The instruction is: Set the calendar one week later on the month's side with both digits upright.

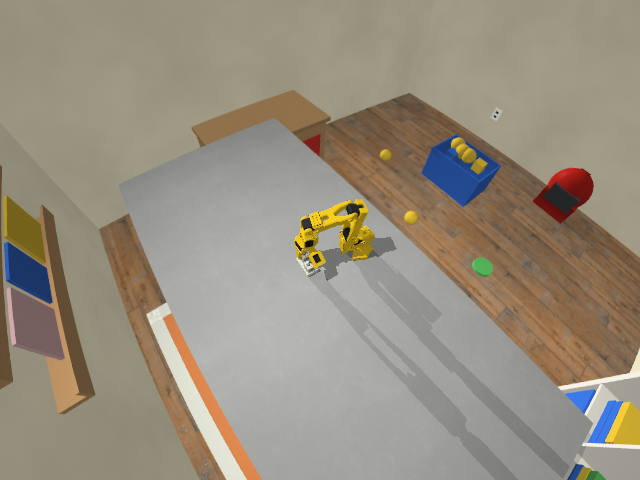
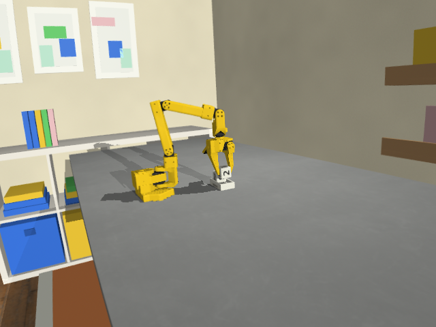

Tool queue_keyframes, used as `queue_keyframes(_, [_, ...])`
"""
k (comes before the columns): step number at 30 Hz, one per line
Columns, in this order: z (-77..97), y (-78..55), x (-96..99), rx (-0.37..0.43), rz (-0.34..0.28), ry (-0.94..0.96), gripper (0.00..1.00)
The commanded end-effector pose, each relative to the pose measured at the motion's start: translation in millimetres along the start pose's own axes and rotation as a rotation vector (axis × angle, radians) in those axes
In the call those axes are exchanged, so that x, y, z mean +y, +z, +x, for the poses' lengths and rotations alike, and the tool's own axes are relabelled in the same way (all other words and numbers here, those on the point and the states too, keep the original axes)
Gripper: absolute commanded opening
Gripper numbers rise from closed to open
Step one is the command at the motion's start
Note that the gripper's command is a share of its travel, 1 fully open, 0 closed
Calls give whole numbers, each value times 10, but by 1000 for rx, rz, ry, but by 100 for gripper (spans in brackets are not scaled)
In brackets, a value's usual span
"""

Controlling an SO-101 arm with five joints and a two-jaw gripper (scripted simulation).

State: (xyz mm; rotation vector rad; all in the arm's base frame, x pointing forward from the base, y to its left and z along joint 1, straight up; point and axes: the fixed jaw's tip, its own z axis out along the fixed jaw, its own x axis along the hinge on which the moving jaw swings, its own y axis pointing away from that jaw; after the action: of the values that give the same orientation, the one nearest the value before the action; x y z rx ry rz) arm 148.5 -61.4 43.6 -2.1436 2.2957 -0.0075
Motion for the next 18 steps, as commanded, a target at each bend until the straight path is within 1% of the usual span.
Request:
queue_keyframes(1, [22, 1, -27, 6, 23, 2, 0])
queue_keyframes(12, [21, 23, -27, 6, 23, 1, 0])
queue_keyframes(18, [21, 61, -27, 6, 23, 1, 0])
